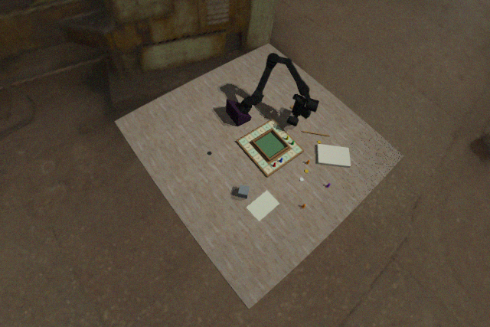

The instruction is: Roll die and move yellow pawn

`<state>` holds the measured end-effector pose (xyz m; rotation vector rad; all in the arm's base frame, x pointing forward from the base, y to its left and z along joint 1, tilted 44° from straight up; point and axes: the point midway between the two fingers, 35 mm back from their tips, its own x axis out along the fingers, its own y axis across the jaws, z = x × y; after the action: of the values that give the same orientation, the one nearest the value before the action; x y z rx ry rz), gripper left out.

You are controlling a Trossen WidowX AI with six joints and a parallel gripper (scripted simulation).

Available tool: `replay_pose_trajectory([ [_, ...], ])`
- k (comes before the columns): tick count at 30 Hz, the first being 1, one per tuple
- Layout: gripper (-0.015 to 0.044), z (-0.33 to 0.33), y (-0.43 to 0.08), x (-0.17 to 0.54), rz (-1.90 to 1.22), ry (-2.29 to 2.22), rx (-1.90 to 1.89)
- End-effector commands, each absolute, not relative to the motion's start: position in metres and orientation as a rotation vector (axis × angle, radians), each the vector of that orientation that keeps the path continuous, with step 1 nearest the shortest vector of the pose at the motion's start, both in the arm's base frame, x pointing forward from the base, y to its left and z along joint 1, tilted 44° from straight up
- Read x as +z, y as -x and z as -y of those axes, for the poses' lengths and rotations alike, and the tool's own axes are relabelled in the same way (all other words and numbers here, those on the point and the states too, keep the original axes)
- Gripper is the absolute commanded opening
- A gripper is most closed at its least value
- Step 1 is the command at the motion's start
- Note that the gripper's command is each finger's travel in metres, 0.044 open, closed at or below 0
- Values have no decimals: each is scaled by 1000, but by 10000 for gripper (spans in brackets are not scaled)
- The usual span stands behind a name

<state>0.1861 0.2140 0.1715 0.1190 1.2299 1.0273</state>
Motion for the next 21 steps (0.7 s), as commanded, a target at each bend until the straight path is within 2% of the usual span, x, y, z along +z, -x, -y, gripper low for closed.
replay_pose_trajectory([
  [1, 275, -216, -185, 166, -1238, -121, 1021],
  [2, 275, -217, -185, 165, -1238, -121, 1021],
  [7, 144, -217, -185, 165, -1238, -121, 1021],
  [16, 84, -217, -185, 165, -1238, -121, 1021],
  [19, 5, -215, -187, 168, -1233, -139, 1009],
  [21, 0, -211, -194, 174, -1218, -187, 977],
])
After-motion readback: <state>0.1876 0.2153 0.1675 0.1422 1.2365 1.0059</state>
